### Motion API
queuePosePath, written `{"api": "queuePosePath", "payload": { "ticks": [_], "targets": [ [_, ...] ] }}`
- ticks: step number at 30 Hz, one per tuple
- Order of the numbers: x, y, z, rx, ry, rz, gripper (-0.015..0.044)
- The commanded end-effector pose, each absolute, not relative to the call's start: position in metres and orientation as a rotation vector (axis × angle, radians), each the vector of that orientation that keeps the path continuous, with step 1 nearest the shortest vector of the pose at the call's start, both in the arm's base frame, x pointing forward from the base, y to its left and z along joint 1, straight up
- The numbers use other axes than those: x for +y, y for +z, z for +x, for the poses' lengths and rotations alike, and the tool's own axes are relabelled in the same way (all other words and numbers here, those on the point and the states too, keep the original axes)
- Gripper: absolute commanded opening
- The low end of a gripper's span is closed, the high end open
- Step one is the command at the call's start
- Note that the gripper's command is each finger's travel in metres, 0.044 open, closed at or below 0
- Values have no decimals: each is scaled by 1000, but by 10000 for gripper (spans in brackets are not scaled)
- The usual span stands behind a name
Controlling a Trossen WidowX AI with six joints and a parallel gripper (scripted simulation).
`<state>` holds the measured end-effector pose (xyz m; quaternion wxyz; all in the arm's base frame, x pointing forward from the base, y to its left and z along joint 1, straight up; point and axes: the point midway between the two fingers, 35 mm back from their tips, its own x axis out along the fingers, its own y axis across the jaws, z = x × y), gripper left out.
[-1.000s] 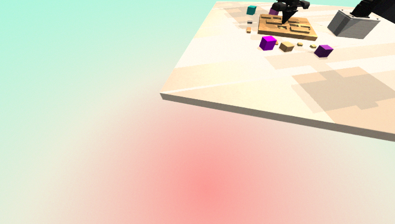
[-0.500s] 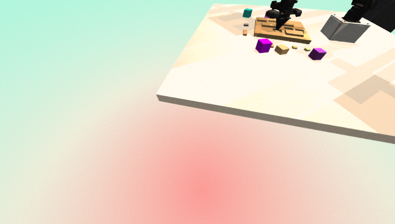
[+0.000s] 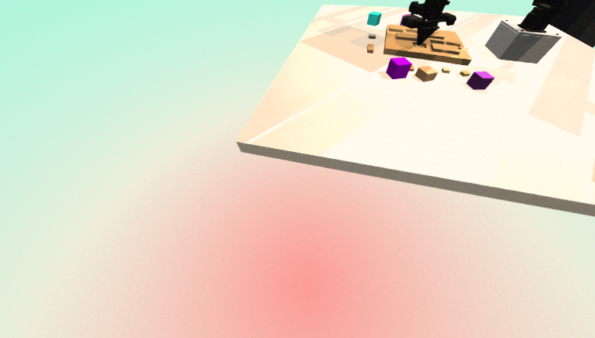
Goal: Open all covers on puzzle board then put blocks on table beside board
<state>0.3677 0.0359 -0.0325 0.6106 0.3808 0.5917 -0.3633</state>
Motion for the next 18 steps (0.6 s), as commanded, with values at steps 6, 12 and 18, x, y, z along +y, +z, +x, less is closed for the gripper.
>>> {"api": "queuePosePath", "payload": {
  "ticks": [6, 12, 18],
  "targets": [
    [34, -35, 365, 1218, -1142, 1185, 0],
    [34, -35, 364, 901, -1558, 1611, 0],
    [34, -35, 363, 472, -1926, 1987, 0]
  ]
}}
